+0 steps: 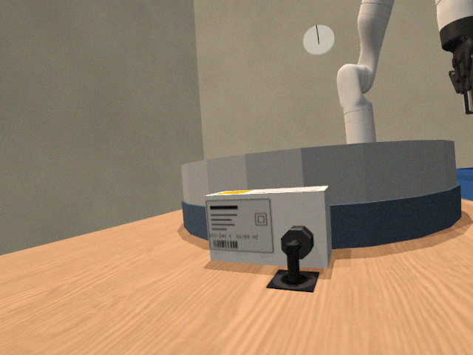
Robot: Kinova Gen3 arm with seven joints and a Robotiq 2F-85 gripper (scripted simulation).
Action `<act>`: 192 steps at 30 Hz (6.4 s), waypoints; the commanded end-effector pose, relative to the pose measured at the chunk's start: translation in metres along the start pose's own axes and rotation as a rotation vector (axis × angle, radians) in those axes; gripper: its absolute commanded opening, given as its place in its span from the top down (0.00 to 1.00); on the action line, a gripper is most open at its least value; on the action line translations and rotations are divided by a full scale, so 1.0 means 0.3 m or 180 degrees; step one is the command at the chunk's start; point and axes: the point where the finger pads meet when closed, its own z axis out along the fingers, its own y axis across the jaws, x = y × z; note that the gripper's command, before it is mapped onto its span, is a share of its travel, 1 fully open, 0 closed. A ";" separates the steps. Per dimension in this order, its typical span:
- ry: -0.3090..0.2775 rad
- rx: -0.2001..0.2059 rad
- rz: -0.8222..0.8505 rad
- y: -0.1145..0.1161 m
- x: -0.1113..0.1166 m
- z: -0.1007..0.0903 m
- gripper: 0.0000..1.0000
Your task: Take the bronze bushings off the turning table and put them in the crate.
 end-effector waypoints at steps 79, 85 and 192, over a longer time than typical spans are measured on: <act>0.0006 -0.0007 0.0189 -0.050 -0.534 0.033 0.86; 0.0006 -0.0007 0.0203 -0.053 -0.573 0.035 0.86; 0.0007 -0.0014 0.0411 -0.107 -1.149 0.217 0.86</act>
